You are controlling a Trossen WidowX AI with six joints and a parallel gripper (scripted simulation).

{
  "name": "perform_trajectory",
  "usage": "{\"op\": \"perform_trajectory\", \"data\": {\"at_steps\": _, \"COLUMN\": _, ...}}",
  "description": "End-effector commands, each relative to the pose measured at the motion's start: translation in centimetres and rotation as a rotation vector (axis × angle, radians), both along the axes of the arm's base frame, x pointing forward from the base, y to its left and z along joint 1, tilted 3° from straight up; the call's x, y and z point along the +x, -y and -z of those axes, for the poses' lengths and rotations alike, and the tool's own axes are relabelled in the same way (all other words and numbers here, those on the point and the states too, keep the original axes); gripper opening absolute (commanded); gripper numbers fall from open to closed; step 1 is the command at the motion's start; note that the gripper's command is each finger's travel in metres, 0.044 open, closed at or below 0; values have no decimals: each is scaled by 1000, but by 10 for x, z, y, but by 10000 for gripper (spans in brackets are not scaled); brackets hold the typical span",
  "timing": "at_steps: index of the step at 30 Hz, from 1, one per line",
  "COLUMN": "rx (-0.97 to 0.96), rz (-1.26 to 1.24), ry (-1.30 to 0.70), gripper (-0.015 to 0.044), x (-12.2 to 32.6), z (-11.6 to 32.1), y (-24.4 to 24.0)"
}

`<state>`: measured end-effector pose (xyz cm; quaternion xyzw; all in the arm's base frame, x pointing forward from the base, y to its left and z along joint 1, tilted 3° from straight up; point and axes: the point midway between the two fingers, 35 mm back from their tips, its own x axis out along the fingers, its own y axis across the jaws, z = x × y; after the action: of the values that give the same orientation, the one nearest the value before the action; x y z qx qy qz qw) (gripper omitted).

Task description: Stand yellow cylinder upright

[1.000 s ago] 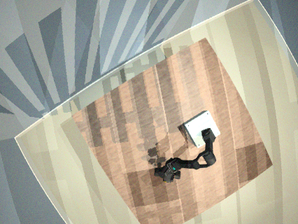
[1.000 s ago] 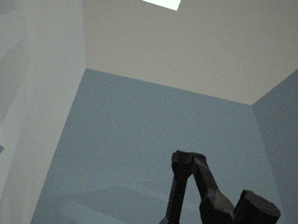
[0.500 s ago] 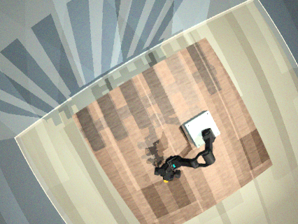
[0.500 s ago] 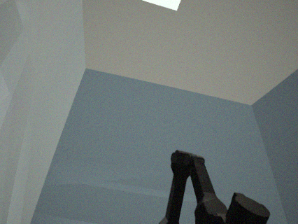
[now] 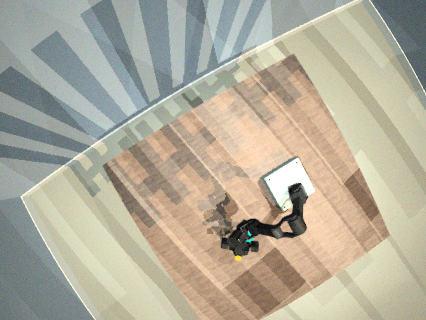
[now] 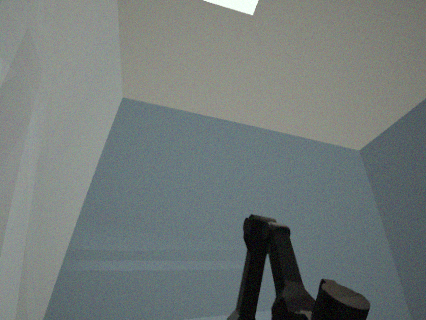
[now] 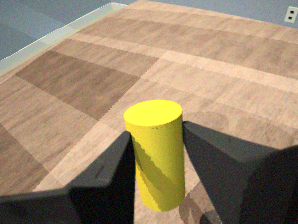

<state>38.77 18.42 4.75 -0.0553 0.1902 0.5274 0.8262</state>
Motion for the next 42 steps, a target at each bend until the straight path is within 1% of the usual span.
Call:
{"op": "perform_trajectory", "data": {"at_steps": 1, "rx": 24, "rz": -6, "ry": 7, "gripper": 105, "x": -2, "z": -2, "y": 2}}
{"op": "perform_trajectory", "data": {"at_steps": 42, "rx": 184, "rz": -76, "ry": 104, "gripper": 105, "x": -29, "z": -14, "y": 20}}
